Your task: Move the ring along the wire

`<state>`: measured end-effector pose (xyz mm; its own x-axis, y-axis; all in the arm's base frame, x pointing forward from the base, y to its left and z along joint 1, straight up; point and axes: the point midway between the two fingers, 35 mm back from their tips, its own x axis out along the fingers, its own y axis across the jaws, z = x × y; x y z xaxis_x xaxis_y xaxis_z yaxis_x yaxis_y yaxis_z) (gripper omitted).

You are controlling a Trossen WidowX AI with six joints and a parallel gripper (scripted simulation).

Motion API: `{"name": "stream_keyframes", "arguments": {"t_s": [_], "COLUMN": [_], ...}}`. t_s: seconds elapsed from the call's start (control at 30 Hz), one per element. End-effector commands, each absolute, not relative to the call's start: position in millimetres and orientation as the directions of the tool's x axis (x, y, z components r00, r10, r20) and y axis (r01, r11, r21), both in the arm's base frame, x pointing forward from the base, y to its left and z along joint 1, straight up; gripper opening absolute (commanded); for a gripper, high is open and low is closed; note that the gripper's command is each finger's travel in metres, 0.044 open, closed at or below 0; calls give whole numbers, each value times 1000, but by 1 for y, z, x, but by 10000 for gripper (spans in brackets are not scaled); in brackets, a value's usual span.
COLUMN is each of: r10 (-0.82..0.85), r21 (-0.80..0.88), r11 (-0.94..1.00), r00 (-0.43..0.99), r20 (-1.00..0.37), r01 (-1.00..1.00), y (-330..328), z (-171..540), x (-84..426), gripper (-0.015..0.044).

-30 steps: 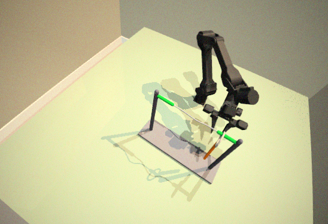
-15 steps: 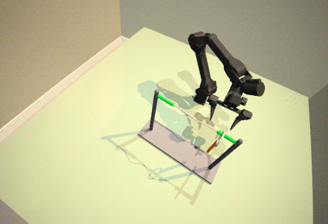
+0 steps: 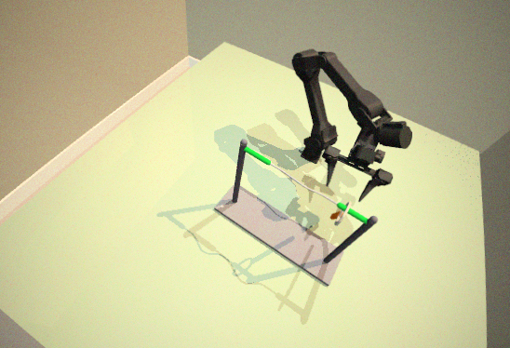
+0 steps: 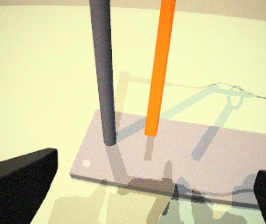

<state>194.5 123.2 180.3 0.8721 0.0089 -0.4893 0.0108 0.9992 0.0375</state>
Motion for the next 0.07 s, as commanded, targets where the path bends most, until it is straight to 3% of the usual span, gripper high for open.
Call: {"name": "stream_keyframes", "arguments": {"t_s": [0.0, 0.03], "r10": [5, 5], "r21": [43, 43], "r11": [999, 999], "r00": [875, 875], "r20": [-484, -484], "r01": [18, 18], "y": [122, 122], "z": [182, 182], "x": [195, 195], "gripper": [440, 440]}}
